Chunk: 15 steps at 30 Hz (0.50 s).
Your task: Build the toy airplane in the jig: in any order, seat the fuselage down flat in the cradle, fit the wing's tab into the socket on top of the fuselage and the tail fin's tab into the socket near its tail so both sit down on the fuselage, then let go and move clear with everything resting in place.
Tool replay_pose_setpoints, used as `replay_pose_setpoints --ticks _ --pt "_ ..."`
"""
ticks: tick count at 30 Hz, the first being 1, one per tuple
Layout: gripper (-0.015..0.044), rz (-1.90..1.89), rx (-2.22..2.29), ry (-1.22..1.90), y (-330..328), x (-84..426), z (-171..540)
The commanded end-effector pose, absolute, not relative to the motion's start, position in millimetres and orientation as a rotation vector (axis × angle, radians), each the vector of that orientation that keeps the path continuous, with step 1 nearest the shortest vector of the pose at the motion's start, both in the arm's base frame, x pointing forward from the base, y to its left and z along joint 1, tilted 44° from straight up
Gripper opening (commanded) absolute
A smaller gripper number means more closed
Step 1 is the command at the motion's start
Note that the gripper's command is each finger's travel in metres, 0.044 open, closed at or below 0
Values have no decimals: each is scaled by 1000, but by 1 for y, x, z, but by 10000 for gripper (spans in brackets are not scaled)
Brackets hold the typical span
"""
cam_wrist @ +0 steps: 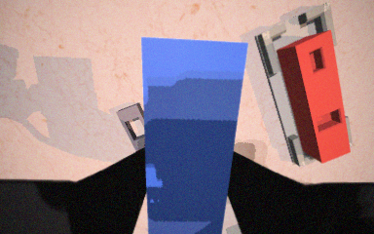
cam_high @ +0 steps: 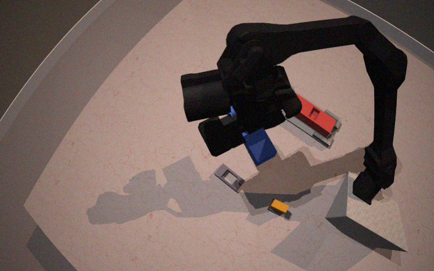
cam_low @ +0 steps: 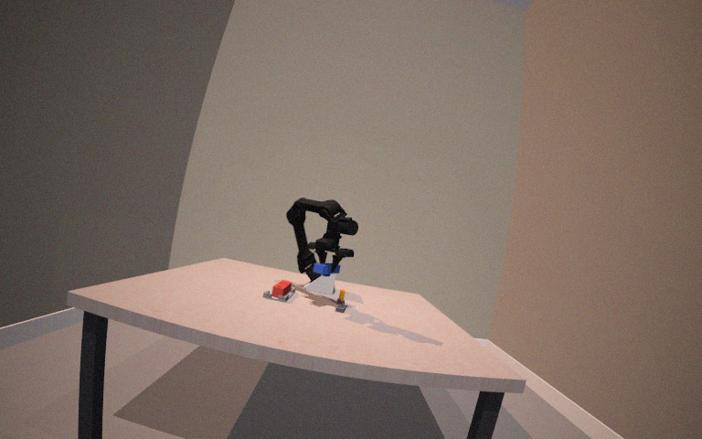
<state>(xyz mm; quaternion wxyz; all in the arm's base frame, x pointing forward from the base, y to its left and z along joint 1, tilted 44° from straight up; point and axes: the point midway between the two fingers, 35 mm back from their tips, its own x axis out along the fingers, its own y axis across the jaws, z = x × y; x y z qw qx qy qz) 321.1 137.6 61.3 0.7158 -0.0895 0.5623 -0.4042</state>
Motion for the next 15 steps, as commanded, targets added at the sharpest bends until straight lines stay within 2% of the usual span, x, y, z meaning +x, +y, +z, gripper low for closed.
replay_pose_setpoints --ticks 1,15 --pt "0 -930 -140 1204 128 319 73" --pt "0 -1058 40 1091 91 306 98"
